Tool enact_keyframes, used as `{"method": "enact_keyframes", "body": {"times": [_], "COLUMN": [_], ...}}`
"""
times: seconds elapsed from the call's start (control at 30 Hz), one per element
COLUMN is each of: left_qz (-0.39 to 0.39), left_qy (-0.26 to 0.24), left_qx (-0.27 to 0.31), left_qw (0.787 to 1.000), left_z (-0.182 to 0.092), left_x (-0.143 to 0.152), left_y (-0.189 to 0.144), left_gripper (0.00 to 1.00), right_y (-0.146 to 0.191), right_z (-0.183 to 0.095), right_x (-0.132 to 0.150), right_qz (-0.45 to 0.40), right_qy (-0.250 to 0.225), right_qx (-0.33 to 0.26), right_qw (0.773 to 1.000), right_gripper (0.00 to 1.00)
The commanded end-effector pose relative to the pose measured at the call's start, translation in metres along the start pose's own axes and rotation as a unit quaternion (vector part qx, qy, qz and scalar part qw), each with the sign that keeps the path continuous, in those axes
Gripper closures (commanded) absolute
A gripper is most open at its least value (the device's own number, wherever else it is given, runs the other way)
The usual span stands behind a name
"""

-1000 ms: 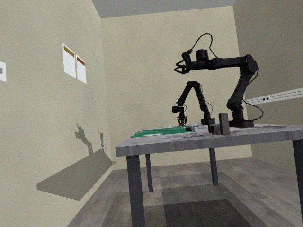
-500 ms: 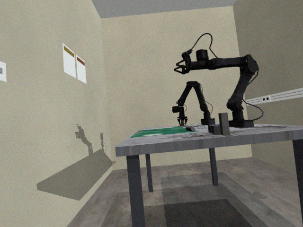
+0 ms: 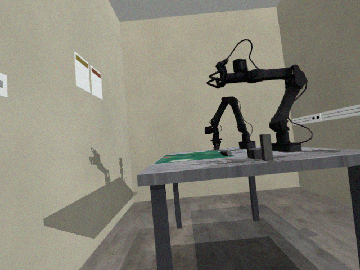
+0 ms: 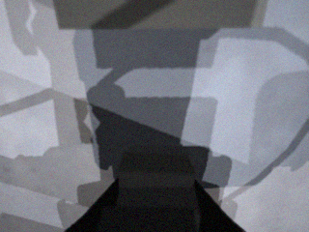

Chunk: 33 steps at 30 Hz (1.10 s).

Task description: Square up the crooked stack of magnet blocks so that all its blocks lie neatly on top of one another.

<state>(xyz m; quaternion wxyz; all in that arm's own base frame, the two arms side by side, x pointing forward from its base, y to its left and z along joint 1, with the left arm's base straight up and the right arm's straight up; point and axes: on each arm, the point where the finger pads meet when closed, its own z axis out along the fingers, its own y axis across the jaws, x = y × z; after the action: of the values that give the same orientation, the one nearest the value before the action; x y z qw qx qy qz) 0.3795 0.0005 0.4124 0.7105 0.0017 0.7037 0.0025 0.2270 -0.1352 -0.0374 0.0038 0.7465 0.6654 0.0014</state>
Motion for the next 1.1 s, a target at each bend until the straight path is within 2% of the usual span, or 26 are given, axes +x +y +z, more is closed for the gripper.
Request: {"method": "enact_keyframes", "body": {"times": [0.0,1.07], "left_qz": [0.000,0.000], "left_qy": [-0.045,-0.045], "left_qx": [0.002,0.002], "left_qw": [0.999,0.999], "left_z": [-0.0079,-0.0079], "left_x": [-0.0366,-0.0366], "left_y": [-0.0007,-0.0007], "left_gripper": [0.00,0.00], "right_y": [0.0218,0.0218], "right_z": [-0.0119,-0.0119], "right_x": [-0.0132,-0.0132], "right_qz": [-0.003,-0.003], "right_qy": [-0.025,-0.025], "right_qx": [-0.033,-0.033], "right_qw": [0.999,0.999], "right_gripper": [0.67,0.69]}}
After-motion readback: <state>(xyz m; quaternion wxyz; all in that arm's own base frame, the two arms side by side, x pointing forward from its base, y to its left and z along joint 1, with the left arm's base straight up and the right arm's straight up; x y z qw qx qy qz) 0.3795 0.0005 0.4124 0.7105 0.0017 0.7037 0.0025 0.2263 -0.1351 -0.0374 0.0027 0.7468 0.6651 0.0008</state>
